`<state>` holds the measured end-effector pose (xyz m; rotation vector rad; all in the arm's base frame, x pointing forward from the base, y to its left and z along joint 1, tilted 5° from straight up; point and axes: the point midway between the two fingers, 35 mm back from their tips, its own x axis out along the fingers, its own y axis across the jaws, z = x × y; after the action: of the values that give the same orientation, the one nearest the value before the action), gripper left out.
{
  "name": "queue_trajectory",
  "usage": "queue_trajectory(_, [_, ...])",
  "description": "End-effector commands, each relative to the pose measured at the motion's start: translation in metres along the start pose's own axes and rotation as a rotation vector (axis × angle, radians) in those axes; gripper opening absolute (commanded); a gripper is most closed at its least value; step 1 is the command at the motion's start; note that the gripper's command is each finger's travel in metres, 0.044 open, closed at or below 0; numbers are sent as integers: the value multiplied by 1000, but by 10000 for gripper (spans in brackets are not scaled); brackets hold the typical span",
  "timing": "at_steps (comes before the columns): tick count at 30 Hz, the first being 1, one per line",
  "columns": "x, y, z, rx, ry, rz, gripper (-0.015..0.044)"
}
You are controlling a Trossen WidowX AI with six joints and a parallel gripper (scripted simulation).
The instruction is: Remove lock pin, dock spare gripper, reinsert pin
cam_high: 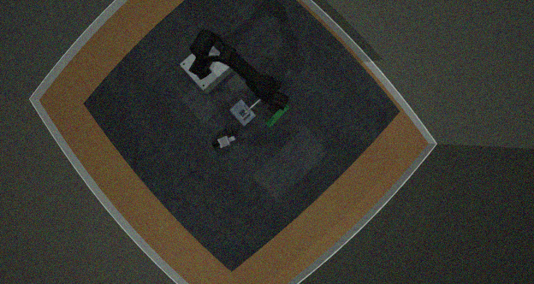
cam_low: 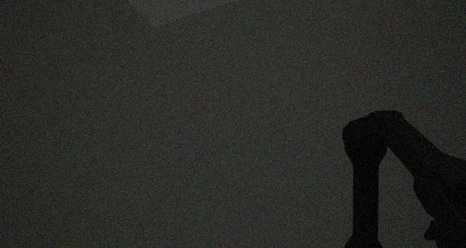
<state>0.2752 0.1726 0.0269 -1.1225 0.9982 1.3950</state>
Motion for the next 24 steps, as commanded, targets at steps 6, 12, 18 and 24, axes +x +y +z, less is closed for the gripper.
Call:
queue_trajectory(6, [-1, -2, 7, 3, -3, 1, 0])
queue_trajectory(12, [-1, -2, 11, 4, -2, 6, 0])
queue_trajectory(18, [-2, -2, 14, 4, -1, 11, 0])
queue_trajectory(24, [-2, -2, 18, 5, 0, 16, 0])
